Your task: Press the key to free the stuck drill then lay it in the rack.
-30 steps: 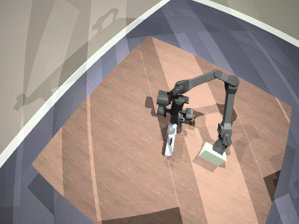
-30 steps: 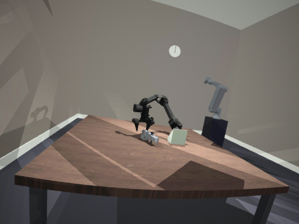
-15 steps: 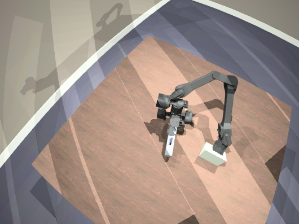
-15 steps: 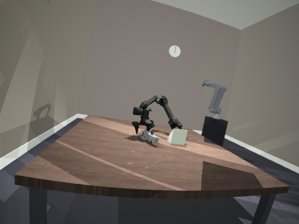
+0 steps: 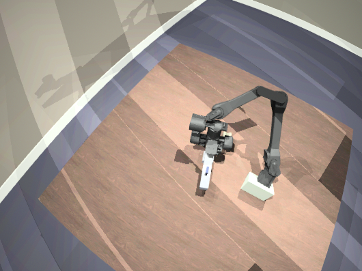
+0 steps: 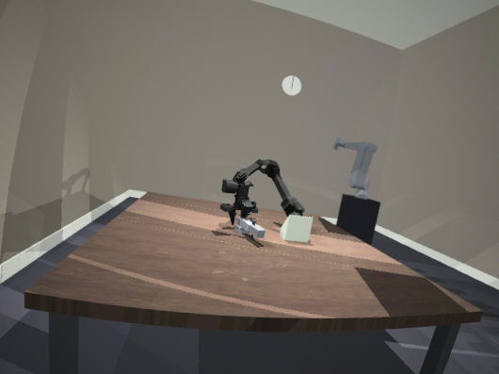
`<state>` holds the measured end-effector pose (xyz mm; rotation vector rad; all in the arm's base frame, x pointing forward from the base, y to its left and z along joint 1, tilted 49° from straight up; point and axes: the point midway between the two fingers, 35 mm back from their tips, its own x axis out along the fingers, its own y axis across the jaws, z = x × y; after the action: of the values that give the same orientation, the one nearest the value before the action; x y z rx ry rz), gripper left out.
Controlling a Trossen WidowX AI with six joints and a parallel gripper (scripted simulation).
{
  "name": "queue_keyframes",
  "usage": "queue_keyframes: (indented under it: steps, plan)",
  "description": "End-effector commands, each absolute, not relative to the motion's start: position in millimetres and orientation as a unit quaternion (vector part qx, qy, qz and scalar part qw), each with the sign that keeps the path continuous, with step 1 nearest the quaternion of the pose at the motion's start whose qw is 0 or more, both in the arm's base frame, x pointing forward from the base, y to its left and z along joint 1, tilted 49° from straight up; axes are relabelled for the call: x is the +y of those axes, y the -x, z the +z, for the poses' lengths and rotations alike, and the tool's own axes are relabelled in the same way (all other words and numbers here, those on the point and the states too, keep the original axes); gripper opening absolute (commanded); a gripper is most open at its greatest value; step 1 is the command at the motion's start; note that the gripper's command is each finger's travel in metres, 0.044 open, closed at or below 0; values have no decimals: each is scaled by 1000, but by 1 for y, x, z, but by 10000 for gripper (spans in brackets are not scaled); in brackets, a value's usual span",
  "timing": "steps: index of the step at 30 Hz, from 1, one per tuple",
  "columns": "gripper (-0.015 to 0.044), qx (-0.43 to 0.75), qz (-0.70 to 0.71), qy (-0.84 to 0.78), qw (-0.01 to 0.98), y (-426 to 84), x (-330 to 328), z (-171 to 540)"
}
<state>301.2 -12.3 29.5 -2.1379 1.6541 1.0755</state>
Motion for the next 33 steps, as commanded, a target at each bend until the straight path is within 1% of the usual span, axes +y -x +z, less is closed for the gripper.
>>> queue_keyframes:
  steps: [1, 4, 7, 33]
  plan:
    - [99, 565, 367, 730, 116, -301, -12, 30]
    - [20, 565, 367, 730, 116, -301, -12, 30]
    - [0, 565, 367, 730, 116, -301, -12, 30]
    - [0, 566, 366, 730, 112, -311, -27, 49]
